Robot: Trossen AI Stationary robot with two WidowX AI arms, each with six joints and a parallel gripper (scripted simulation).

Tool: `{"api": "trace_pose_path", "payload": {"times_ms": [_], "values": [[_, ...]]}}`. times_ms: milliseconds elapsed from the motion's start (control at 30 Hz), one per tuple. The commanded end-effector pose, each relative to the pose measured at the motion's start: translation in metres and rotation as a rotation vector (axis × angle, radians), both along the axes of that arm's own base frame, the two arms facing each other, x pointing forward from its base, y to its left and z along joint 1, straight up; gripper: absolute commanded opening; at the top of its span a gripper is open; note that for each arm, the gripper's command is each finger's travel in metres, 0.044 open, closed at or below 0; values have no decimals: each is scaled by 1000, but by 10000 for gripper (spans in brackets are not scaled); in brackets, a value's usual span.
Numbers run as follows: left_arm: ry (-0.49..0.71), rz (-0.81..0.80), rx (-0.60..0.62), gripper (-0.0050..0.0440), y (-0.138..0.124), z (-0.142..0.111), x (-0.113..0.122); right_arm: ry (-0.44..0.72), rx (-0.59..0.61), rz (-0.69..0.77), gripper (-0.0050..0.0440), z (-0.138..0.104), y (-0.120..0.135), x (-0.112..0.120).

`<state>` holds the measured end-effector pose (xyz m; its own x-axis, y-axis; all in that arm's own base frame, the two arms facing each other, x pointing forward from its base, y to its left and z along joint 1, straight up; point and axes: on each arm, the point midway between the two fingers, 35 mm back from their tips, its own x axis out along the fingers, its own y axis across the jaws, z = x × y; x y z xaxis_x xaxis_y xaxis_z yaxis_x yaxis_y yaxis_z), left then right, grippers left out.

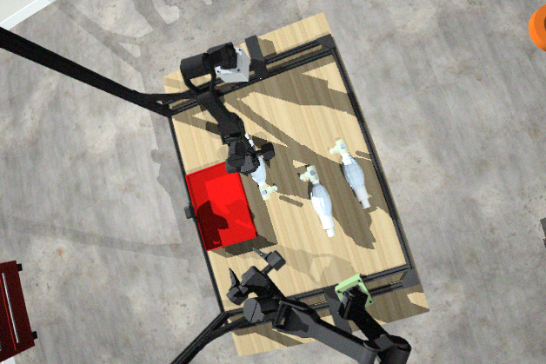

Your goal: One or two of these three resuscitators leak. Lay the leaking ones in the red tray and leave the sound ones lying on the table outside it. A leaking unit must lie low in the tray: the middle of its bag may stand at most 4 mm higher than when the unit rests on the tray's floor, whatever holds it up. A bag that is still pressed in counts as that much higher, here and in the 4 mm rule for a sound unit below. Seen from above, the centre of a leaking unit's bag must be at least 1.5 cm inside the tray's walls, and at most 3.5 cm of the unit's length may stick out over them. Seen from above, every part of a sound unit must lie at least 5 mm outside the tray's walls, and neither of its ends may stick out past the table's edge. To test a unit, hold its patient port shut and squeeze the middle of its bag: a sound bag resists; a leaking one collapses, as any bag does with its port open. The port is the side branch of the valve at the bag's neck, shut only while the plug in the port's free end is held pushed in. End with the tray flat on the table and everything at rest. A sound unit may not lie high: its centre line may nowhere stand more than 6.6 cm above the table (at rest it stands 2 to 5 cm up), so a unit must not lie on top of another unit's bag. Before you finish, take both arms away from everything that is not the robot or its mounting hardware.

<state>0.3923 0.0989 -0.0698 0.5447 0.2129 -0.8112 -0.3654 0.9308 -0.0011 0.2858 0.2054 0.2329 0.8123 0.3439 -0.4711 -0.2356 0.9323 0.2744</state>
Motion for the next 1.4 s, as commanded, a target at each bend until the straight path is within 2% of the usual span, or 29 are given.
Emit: {"api": "trace_pose_path", "payload": {"times_ms": [0, 133, 167, 500, 1367], "values": [[-2, 2, 1, 440, 0, 1, 0, 296, -180, -179, 440, -57, -29, -20], [-2, 2, 1, 440, 0, 1, 0, 296, -180, -179, 440, -57, -29, -20], [1, 0, 1, 440, 0, 0, 0, 201, -86, -140, 440, -39, -14, -8], [1, 0, 1, 440, 0, 0, 0, 409, -289, -348, 440, -75, -47, -28], [2, 0, 0, 440, 0, -1, -1, 397, -269, -333, 440, -74, -45, -27]]}}
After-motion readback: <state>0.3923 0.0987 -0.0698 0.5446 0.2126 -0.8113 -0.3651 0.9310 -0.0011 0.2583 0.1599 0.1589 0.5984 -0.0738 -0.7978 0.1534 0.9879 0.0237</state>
